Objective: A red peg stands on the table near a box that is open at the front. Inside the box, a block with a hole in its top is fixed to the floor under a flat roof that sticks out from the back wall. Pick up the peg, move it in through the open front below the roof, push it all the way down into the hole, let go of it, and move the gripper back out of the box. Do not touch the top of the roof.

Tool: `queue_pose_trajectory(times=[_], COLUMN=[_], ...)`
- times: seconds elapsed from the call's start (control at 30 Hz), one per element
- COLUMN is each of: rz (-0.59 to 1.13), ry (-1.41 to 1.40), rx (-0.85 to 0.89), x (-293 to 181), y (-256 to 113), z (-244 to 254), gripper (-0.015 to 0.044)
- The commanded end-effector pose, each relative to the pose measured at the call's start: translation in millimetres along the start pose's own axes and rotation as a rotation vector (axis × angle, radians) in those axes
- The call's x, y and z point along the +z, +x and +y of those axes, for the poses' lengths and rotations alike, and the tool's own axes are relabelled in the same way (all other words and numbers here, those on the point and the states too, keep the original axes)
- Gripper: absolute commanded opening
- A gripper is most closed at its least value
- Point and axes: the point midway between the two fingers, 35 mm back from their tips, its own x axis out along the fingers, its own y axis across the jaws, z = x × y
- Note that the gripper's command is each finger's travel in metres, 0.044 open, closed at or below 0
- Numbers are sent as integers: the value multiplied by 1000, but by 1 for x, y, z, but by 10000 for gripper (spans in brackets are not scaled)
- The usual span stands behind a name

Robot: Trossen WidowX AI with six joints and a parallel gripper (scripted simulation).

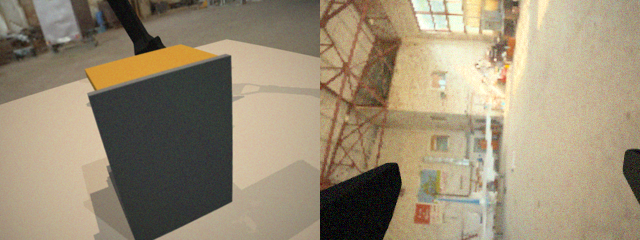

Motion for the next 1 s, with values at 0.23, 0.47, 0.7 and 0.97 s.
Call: queue_pose_trajectory(times=[0.23, 0.47, 0.7, 0.97], rz=[-202, -354, -517, -714], ry=[357, 601, 846, 1124], rx=[-118, -163, -180, -164], x=[33, 49, 60, 63], y=[-37, -66, -98, -136], z=[-62, -103, -144, -189], gripper=[440, 440, 440, 440])
